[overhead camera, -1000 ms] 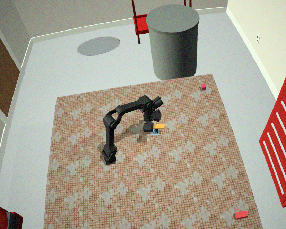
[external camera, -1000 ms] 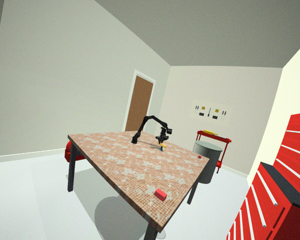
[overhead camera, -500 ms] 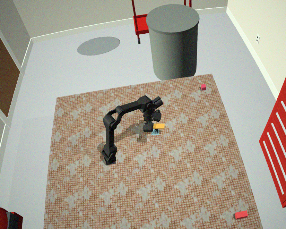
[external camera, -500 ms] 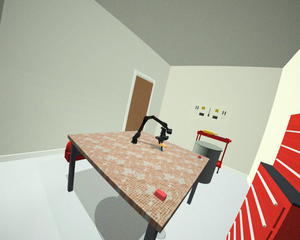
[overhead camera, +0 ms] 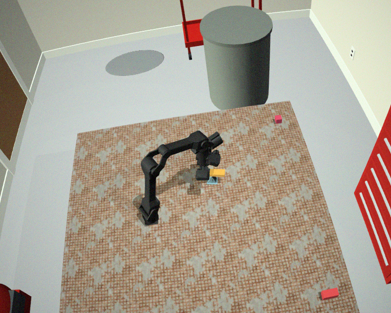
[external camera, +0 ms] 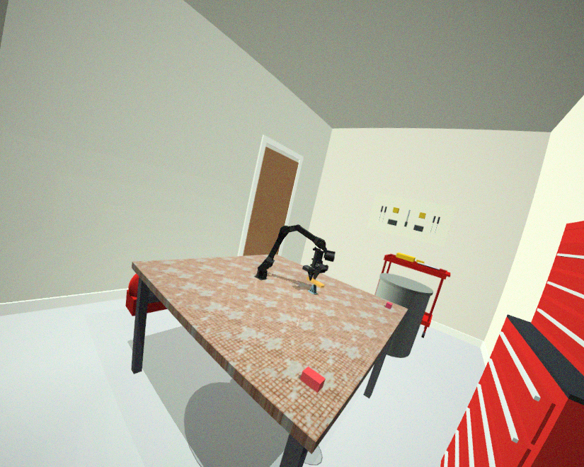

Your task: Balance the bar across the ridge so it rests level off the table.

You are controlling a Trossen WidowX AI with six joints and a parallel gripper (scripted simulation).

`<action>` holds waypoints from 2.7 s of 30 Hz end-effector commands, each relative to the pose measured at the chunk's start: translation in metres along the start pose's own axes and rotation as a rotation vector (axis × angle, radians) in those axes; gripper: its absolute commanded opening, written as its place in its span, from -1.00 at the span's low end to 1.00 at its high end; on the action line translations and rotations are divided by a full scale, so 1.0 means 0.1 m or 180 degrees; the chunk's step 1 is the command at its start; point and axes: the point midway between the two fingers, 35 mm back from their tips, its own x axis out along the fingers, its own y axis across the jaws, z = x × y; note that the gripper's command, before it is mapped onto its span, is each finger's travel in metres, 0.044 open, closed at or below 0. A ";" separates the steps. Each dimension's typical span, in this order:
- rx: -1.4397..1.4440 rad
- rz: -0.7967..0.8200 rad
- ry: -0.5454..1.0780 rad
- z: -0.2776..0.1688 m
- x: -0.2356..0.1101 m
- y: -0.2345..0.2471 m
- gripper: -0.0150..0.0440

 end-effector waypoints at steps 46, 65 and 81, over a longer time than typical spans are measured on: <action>0.0009 0.0013 0.0006 0.00 0.04 0.01 -0.49; 0.0009 0.0013 0.0006 0.00 0.06 0.01 -0.49; 0.0009 0.0013 0.0006 -0.01 0.07 0.00 -0.49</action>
